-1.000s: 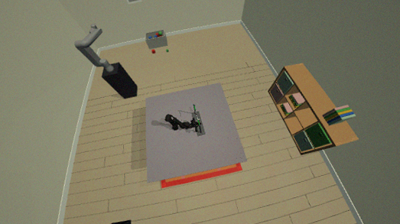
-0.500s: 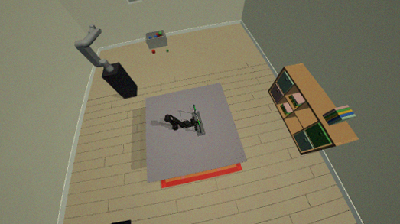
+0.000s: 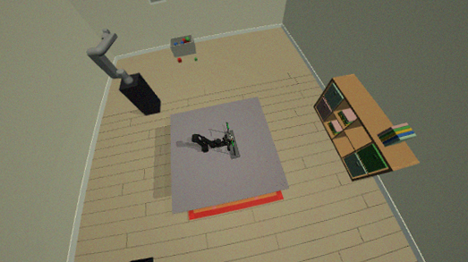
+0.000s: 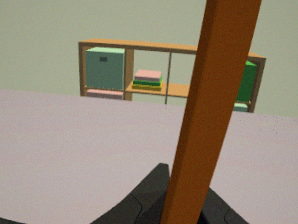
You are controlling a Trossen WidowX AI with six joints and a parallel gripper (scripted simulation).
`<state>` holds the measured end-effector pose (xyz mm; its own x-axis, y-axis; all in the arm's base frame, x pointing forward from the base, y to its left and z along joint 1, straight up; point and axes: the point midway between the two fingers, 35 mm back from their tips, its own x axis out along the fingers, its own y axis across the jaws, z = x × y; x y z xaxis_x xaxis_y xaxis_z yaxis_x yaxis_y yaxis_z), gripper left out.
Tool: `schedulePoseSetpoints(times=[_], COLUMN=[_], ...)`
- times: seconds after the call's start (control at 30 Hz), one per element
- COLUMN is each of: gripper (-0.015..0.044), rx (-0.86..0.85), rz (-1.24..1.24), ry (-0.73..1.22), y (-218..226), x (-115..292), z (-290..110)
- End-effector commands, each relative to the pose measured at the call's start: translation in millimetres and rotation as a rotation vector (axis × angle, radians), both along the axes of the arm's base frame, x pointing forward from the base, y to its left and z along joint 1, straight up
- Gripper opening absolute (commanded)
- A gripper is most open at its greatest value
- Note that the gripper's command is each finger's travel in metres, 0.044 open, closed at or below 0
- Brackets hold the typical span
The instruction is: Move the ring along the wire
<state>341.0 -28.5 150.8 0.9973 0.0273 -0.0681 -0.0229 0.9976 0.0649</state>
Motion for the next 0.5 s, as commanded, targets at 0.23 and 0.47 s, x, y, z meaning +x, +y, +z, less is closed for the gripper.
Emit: schedulePoseSetpoints(times=[0.23, 0.47], gripper=[-0.015, -0.015], rx=[0.014, -0.032], rz=[0.01, 0.052], ry=[-0.001, -0.007], y=[12.8, 13.1], x=[-0.9, -0.2], z=[1.4, 2.1])
